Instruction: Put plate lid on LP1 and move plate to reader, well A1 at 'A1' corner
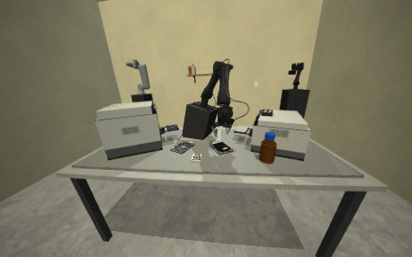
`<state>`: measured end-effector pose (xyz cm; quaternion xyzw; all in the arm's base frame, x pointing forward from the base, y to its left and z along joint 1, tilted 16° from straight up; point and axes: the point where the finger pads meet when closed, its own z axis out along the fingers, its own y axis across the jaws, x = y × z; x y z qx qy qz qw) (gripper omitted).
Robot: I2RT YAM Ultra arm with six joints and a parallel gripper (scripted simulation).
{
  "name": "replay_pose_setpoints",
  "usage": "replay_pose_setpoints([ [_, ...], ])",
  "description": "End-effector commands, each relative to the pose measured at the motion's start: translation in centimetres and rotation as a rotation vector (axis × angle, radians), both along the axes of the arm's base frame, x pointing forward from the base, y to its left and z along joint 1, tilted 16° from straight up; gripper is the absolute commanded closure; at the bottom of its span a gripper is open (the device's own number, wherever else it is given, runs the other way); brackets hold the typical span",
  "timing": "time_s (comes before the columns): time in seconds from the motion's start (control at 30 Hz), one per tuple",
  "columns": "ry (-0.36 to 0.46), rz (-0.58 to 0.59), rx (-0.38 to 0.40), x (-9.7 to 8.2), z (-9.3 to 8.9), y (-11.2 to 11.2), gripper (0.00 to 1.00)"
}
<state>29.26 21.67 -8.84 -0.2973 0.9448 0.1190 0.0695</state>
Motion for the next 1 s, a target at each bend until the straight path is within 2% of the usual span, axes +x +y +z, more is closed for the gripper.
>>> replay_pose_setpoints([
  [0.0,-0.057,0.059,0.012,0.8,1.7,1.5,0.0],
  [0.1,-0.08,0.135,0.006,0.2,2.3,2.4,0.0],
  [0.17,-0.08,0.135,0.006,0.2,2.3,2.4,0.0],
  [0.67,-0.183,0.52,-0.028,-3.1,4.4,6.2,0.0],
  [0.73,-0.183,0.52,-0.028,-3.1,4.4,6.2,0.0],
  [0.97,-0.23,0.699,-0.043,-4.9,5.4,7.8,0.0],
])
